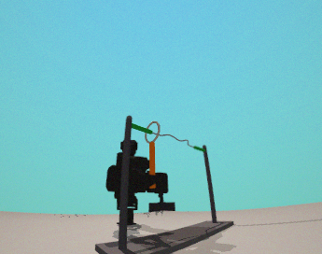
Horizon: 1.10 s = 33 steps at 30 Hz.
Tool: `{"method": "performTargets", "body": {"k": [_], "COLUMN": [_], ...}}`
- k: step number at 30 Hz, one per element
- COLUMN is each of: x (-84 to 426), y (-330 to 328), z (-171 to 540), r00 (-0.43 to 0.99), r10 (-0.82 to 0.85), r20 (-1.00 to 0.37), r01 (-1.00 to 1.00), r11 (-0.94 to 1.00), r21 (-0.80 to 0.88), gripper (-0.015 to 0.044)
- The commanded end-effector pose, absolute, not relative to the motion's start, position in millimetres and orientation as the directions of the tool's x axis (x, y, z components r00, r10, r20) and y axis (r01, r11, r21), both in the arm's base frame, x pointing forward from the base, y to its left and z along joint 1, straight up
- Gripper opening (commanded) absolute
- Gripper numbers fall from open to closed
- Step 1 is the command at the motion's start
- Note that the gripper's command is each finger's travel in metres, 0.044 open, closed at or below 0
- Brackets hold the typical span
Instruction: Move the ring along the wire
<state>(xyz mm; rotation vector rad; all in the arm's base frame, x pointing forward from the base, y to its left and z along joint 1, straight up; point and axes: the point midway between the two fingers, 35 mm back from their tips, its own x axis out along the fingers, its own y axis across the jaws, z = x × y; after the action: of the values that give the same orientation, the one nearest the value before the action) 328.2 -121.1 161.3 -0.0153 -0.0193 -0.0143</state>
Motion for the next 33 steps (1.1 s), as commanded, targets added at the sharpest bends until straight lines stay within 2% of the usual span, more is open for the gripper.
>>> {"method": "performTargets", "body": {"k": [1, 17, 33], "x": [327.0, 327.6, 329.2], "y": [-115.3, -92.7, -57.0], "z": [159.9, 160.0, 164.1], "r00": [1.000, 1.000, 0.998], "r10": [-0.017, -0.026, -0.055], "r20": [0.016, 0.016, 0.012], "r01": [0.017, 0.025, 0.052], "r11": [1.000, 0.998, 0.977], "r21": [-0.007, 0.049, 0.205], "gripper": [-0.0150, -0.0150, -0.0150]}}
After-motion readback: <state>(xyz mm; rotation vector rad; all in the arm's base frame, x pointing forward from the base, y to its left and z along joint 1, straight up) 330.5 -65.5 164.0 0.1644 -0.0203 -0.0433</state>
